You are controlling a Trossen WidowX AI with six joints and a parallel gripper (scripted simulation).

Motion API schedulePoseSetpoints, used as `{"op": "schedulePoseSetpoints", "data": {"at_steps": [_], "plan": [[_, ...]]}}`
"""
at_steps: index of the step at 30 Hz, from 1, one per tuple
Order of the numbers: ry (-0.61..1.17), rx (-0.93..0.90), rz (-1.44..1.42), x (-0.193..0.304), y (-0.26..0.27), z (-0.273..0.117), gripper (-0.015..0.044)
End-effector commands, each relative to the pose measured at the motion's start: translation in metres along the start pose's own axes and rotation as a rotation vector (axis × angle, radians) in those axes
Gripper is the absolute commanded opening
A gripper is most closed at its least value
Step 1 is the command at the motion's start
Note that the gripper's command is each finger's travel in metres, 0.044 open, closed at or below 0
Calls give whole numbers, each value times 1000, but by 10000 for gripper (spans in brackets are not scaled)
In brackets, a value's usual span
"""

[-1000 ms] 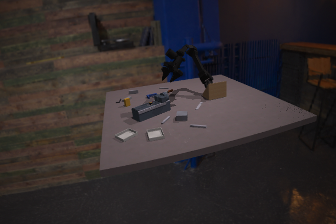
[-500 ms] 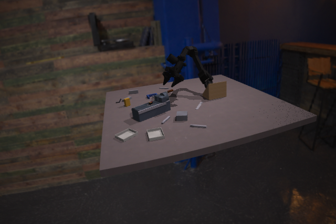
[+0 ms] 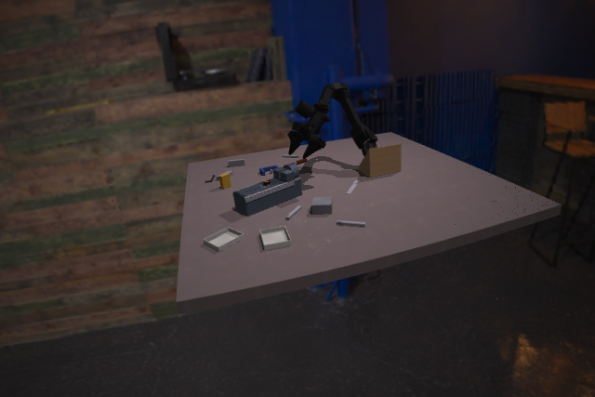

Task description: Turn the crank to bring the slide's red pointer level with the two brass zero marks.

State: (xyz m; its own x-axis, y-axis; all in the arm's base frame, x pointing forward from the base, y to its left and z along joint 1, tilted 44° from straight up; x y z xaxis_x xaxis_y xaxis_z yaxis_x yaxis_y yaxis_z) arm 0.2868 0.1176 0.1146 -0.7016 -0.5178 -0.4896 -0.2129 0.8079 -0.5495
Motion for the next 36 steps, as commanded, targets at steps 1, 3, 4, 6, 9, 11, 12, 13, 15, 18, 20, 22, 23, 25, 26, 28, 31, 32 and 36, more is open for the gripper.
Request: {"op": "schedulePoseSetpoints", "data": {"at_steps": [1,3,4,6,9,11,12,13,15,18,20,22,23,25,26,28,31,32,36], "plan": [[15,-4,-11,9,1,8,440],[15,-4,-11,12,0,10,440],[15,-4,-11,13,0,11,440],[15,-4,-11,15,-1,14,440],[15,-4,-12,18,-2,17,440],[15,-3,-12,20,-2,19,440],[15,-3,-12,22,-2,20,440],[15,-3,-12,23,-3,21,440],[15,-3,-12,25,-3,23,440],[15,-3,-12,29,-4,26,440],[15,-2,-12,31,-5,28,440],[14,-2,-13,33,-5,30,440],[14,-2,-13,35,-6,31,440],[14,-1,-13,37,-6,32,440],[14,-1,-13,37,-6,33,440],[14,-1,-13,38,-6,33,440],[14,-1,-13,38,-6,33,414],[14,-1,-13,38,-6,33,387],[14,-1,-13,38,-6,33,282]]}}
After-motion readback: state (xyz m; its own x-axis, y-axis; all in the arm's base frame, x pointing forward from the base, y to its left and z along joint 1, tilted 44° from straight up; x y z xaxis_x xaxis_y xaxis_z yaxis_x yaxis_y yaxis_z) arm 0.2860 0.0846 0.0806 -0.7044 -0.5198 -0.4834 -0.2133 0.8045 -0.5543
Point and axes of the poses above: the point midway between the two fingers, 35 mm back from their tips, its own z axis out along the fingers, its own y axis across the jaws, x = y × z, the point moved 9 cm from there along -z, back along the fingers, and after that the axes turned 13 degrees about z, right-handed, at the moved point
